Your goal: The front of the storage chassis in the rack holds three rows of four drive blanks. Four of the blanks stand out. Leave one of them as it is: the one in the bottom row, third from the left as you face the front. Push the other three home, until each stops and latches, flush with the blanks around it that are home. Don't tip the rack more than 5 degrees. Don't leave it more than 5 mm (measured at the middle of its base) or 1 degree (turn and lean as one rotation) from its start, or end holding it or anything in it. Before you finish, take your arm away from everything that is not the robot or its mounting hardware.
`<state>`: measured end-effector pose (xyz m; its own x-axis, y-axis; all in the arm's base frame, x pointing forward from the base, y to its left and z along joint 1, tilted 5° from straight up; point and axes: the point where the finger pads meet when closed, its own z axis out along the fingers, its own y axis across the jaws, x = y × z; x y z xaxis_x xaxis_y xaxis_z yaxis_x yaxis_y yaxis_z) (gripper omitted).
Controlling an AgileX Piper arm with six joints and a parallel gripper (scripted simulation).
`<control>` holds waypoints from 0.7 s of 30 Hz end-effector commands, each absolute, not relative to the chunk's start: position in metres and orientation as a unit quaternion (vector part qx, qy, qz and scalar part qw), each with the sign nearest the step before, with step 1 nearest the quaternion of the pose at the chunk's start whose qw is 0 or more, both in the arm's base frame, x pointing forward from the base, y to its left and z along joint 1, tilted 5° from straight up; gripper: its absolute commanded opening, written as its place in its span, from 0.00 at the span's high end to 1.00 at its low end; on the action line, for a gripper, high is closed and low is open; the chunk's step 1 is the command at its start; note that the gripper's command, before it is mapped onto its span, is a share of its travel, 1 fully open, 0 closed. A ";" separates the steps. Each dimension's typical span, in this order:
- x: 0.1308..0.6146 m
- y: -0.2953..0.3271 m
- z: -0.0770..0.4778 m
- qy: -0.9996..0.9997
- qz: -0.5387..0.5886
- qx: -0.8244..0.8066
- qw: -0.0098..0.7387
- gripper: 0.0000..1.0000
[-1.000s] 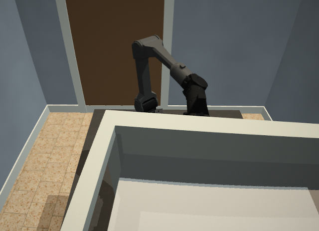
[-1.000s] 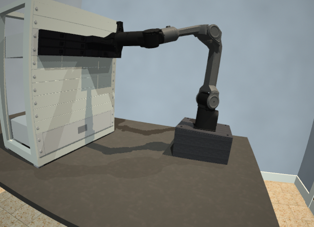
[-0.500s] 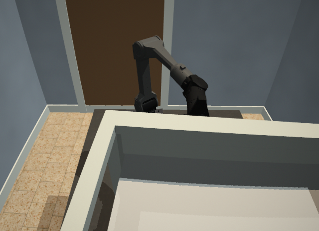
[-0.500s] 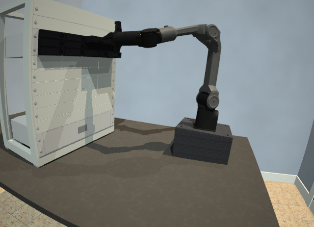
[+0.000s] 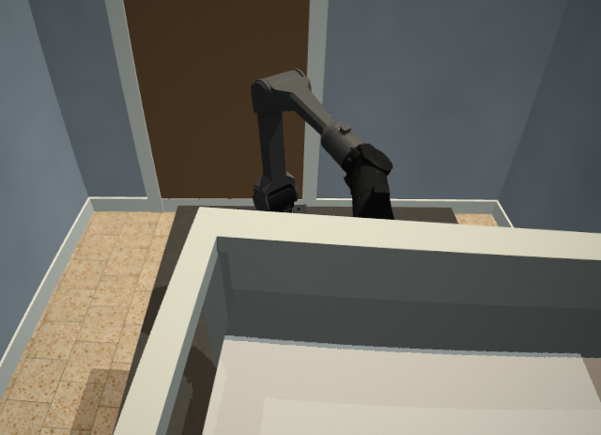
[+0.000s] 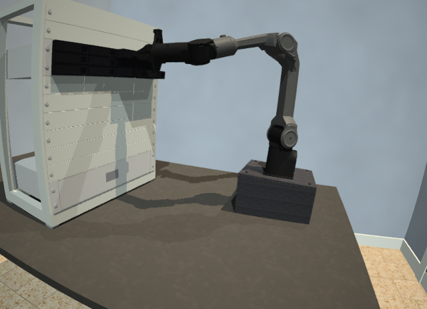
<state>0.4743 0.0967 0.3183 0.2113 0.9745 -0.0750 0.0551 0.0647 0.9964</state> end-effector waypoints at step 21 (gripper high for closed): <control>0.485 0.095 0.316 0.473 0.413 0.545 0.556 1.00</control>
